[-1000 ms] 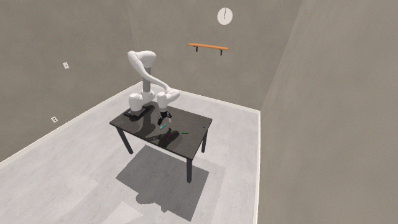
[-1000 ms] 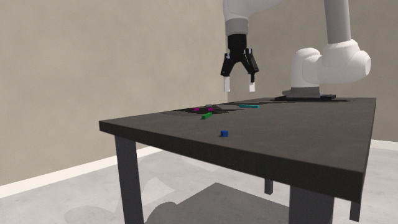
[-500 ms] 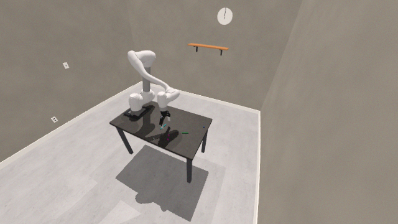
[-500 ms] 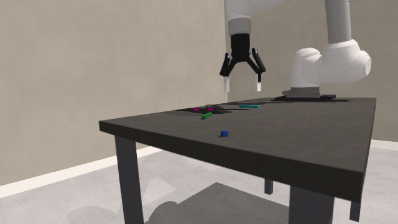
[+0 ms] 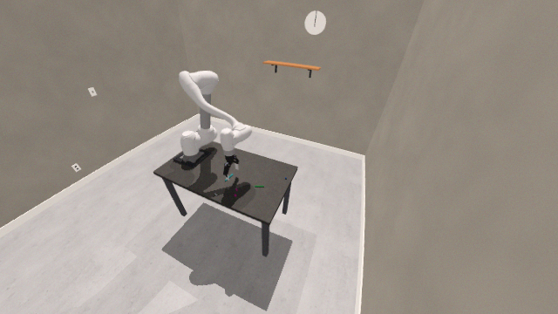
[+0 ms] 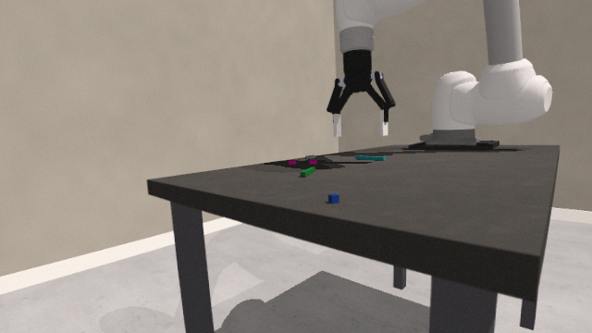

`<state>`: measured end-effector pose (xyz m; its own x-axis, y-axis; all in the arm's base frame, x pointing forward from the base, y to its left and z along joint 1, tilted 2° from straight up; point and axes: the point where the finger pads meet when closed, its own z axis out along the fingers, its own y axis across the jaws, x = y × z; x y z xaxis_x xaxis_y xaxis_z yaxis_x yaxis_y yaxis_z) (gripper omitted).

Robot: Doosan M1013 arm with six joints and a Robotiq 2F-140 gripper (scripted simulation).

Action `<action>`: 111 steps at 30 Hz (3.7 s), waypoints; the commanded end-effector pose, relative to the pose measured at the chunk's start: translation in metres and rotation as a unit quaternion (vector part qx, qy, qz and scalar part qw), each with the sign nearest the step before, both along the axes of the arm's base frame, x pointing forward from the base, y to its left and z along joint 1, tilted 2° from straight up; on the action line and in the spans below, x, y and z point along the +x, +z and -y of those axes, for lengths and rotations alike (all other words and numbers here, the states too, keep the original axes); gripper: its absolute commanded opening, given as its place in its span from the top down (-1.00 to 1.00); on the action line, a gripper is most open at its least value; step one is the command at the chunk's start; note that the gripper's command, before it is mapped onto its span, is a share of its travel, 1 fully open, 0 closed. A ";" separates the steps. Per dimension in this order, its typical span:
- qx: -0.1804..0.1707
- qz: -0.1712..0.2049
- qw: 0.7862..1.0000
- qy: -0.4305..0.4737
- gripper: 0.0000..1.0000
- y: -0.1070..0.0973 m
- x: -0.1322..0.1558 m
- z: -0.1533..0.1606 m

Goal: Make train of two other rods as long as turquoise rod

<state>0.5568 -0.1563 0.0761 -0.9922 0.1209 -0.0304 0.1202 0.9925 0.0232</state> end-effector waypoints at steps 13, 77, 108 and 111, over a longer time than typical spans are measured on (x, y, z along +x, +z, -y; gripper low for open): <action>0.000 0.000 1.000 0.000 -1.00 0.000 0.000 0.000; -0.007 0.005 0.973 0.231 -1.00 0.006 0.051 -0.003; -0.024 0.015 0.669 0.743 -1.00 0.011 0.179 -0.027; -0.026 0.015 0.621 0.783 -1.00 0.011 0.192 -0.031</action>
